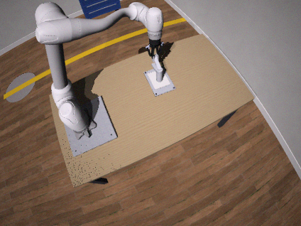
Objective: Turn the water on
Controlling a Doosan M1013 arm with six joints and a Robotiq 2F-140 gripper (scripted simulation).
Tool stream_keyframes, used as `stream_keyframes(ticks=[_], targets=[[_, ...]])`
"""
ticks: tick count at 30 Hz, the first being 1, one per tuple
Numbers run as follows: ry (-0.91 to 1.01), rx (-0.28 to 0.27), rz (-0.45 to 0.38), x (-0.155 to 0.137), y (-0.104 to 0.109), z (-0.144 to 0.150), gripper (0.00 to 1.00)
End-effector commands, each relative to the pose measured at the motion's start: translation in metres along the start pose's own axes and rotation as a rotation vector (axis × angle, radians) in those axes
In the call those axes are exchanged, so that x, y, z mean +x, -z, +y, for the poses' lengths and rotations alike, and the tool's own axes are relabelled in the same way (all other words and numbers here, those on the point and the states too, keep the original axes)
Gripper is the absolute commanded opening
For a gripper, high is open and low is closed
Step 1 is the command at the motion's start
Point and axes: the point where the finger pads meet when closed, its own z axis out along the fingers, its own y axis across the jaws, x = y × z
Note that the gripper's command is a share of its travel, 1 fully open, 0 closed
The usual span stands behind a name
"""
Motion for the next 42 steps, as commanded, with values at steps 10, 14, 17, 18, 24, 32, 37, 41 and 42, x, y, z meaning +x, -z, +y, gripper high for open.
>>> stream_keyframes(ticks=[10,14,17,18,24,32,37,41,42], targets=[[0.000,0.000,0.000,0.0002,0.0003,0.0000,0.00],[0.000,0.000,0.000,0.0002,0.0003,0.0000,0.00],[0.000,0.000,0.000,0.0002,0.0003,0.0000,0.00],[0.000,0.000,0.000,0.0002,0.0003,0.0000,0.00],[0.000,0.000,0.000,0.0002,0.0003,0.0000,0.00],[0.000,0.000,0.000,0.0002,0.0003,0.0000,0.37],[0.000,0.000,0.000,0.0002,0.0003,0.0000,0.37],[0.000,0.000,0.000,0.0002,0.0003,0.0000,0.37],[0.000,0.000,0.000,0.0002,0.0003,0.0000,0.37]])
